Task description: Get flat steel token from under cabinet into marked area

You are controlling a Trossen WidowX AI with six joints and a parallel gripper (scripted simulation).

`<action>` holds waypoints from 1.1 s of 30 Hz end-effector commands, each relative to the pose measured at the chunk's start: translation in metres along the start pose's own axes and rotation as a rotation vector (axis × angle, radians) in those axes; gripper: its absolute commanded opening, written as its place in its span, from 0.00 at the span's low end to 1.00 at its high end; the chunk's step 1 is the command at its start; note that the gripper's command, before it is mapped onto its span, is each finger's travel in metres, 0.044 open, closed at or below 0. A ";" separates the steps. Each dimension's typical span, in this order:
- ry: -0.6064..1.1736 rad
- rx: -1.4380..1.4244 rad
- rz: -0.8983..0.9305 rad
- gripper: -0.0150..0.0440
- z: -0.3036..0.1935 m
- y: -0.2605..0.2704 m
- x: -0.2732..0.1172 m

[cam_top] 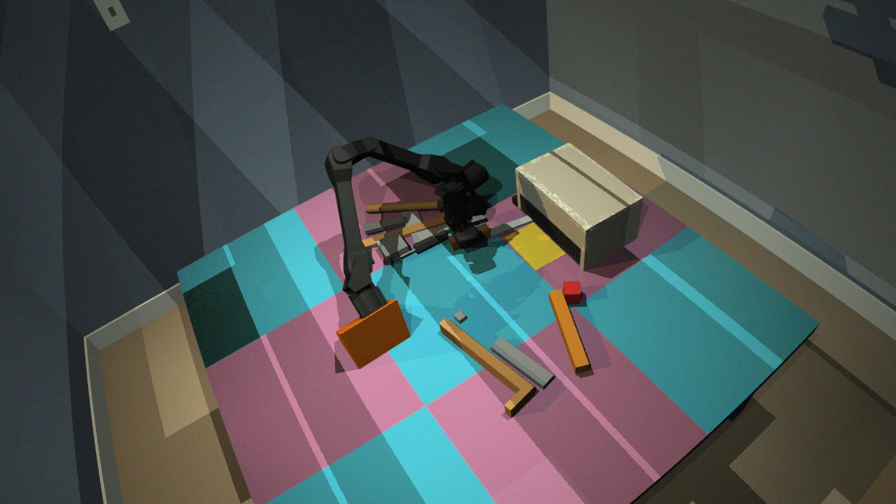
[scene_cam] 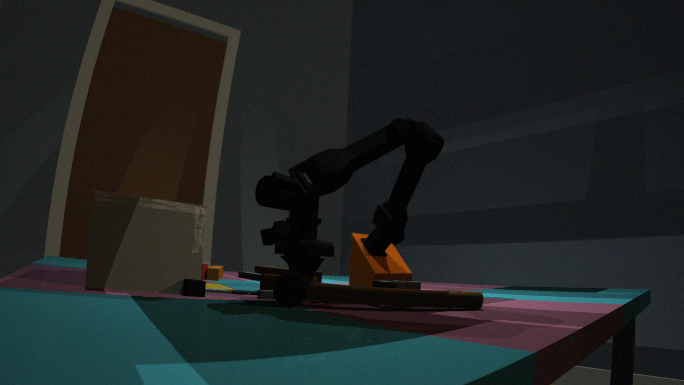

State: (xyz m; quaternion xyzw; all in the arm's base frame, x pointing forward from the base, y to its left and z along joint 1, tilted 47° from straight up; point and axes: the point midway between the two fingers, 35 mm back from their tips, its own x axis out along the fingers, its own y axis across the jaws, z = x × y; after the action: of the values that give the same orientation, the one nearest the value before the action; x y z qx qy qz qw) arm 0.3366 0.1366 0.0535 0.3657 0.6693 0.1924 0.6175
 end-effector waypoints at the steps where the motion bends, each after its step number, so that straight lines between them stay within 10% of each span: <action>1: 0.000 -0.004 0.002 0.25 0.005 0.001 0.000; 33: -0.002 -0.005 0.002 0.25 0.038 0.004 -0.001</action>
State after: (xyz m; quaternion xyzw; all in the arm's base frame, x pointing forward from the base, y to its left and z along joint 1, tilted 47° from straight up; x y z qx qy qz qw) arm 0.3701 0.1323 0.0508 0.3655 0.6688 0.1926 0.6181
